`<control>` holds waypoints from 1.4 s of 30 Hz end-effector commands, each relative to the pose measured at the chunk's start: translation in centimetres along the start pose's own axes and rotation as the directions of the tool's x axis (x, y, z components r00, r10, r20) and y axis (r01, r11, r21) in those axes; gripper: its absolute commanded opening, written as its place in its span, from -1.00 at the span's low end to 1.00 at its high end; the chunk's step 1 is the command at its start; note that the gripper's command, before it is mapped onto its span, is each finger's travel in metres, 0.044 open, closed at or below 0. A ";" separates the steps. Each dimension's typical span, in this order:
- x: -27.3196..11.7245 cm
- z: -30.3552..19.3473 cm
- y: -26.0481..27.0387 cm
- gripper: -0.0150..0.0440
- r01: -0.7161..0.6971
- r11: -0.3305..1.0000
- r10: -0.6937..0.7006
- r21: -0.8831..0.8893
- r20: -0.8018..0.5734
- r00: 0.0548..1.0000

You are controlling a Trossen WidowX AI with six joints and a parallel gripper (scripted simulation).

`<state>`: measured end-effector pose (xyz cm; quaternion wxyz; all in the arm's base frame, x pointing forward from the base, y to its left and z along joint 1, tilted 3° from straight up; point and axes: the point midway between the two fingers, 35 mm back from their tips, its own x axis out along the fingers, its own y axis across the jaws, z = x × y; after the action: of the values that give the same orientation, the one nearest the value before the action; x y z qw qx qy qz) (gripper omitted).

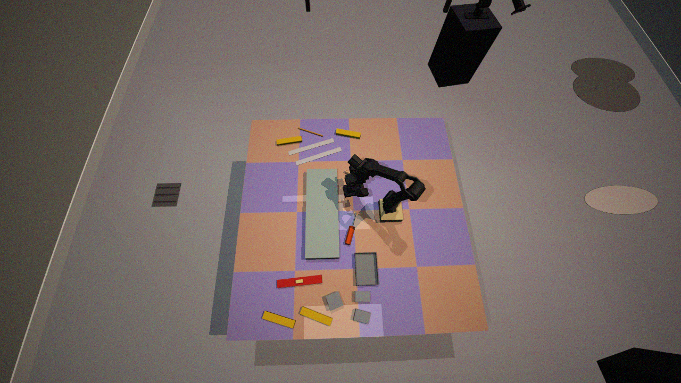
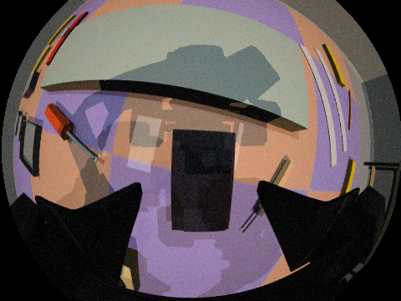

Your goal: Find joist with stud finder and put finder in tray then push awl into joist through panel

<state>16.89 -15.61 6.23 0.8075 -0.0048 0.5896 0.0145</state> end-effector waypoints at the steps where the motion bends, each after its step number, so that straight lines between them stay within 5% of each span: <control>1: 0.1 -0.7 0.0 1.00 -0.009 0.999 0.010 0.045 -0.027 1.000; 42: 4.0 -1.1 -0.8 1.00 -0.008 0.999 0.009 0.045 -0.026 1.000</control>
<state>17.14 -16.45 2.85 0.8016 0.0117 0.5977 0.0055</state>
